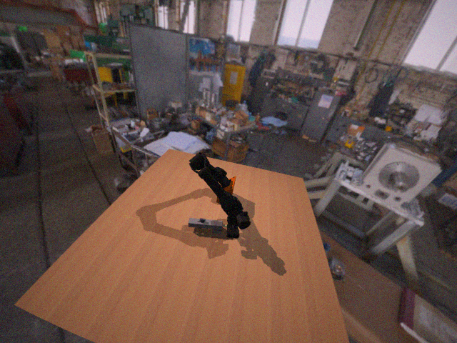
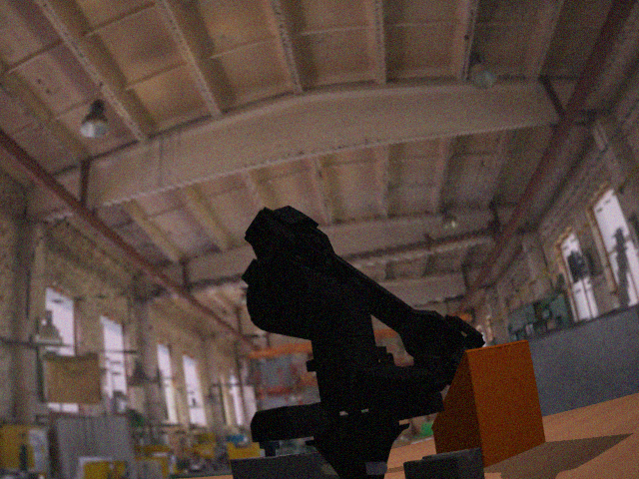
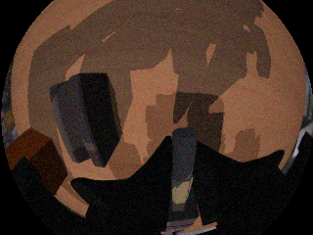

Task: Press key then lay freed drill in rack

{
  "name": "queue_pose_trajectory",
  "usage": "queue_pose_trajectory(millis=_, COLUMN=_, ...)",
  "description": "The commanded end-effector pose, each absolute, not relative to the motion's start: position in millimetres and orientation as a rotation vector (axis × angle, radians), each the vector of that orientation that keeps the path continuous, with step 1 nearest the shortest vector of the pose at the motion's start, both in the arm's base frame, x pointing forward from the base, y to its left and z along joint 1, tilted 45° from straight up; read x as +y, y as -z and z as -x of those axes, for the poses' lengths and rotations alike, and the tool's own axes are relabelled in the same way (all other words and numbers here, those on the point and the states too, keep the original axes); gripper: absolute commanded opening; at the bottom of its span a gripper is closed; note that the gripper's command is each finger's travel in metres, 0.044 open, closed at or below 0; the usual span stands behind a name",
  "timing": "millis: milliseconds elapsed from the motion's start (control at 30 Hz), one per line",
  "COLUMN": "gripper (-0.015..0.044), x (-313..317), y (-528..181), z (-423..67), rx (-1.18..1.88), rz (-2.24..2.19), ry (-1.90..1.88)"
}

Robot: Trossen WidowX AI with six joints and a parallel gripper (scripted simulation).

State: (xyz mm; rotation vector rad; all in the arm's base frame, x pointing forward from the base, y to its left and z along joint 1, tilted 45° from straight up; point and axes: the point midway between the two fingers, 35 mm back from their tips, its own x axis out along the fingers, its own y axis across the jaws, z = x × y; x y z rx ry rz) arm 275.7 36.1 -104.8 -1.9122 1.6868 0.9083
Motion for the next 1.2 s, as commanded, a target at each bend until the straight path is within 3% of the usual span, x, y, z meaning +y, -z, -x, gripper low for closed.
queue_pose_trajectory(millis=0, gripper=0.0000, x=37.4, y=103.4, z=-275.2, rx=1.687, rz=1.920, ry=-0.909)
queue_pose_trajectory(millis=1167, gripper=0.0000, x=44.4, y=107.8, z=-272.6, rx=1.687, rz=1.920, ry=-0.909)
